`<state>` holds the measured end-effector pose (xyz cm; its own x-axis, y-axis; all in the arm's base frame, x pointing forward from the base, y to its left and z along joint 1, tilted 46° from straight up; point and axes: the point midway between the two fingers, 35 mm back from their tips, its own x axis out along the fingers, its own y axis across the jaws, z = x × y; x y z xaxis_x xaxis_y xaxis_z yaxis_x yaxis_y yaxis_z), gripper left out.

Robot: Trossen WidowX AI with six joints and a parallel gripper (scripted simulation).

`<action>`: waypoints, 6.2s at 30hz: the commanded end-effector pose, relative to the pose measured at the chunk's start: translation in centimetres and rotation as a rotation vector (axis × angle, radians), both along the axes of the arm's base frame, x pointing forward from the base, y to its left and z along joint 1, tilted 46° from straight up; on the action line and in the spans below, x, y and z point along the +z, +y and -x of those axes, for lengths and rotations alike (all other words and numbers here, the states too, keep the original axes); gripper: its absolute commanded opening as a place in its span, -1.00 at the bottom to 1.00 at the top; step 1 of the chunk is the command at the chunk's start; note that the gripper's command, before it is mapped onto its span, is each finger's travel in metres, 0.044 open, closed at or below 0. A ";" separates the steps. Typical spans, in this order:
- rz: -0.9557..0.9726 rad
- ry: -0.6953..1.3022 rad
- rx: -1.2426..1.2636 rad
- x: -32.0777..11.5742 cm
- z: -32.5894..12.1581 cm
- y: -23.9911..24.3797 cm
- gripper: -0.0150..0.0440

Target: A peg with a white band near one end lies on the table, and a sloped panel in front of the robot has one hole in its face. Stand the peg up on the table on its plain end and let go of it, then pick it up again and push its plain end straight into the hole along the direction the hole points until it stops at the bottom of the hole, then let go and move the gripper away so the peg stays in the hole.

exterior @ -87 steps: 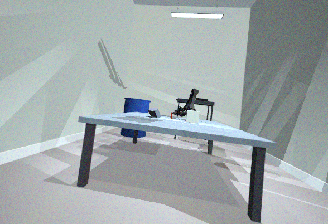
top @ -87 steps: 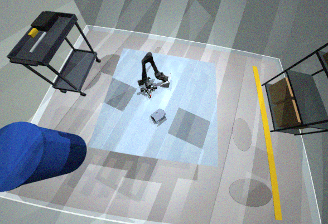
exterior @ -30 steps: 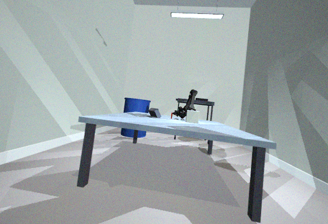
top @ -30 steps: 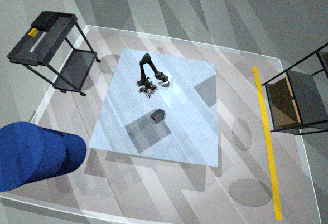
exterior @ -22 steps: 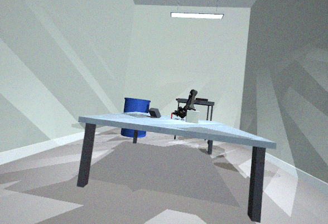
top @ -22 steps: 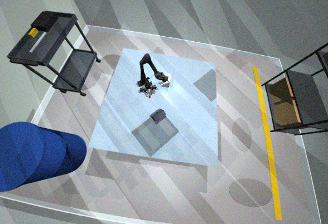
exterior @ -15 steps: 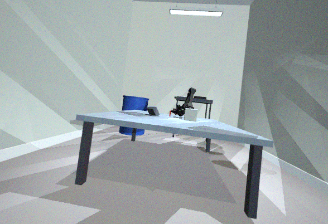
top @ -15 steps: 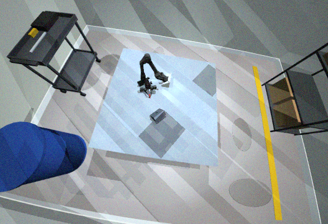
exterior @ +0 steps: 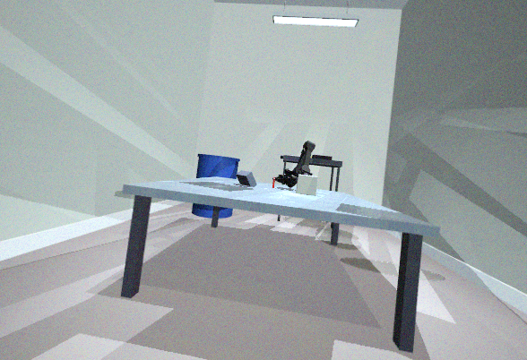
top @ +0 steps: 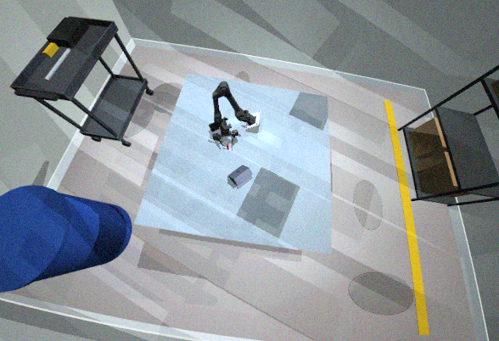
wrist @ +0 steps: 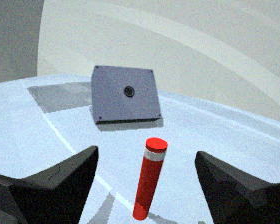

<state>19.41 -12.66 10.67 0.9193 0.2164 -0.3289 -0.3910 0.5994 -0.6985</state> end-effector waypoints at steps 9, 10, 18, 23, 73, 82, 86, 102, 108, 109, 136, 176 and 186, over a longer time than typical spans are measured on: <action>0.000 -0.001 0.000 0.0 0.0 0.0 1.00; 0.001 0.002 0.002 0.1 -0.1 0.1 1.00; 0.029 0.076 0.032 4.8 -1.8 4.6 1.00; 0.029 0.057 0.018 8.2 -1.6 8.2 1.00; -0.009 0.973 -0.708 3.1 -0.8 7.8 1.00; 0.223 1.034 -0.887 3.5 -1.3 6.9 1.00; 0.343 1.023 -0.954 4.0 -1.8 6.7 1.00; 0.548 0.954 -1.035 5.1 -3.4 6.7 1.00; 0.486 0.918 -1.102 5.1 -3.4 6.7 1.00; 0.468 0.908 -1.121 5.1 -3.4 6.7 1.00; -0.038 0.586 -1.587 4.8 -3.4 6.4 1.00; -0.860 -0.041 -2.080 4.4 -3.4 5.9 1.00; -1.076 -0.226 -2.157 4.3 -3.4 5.8 1.00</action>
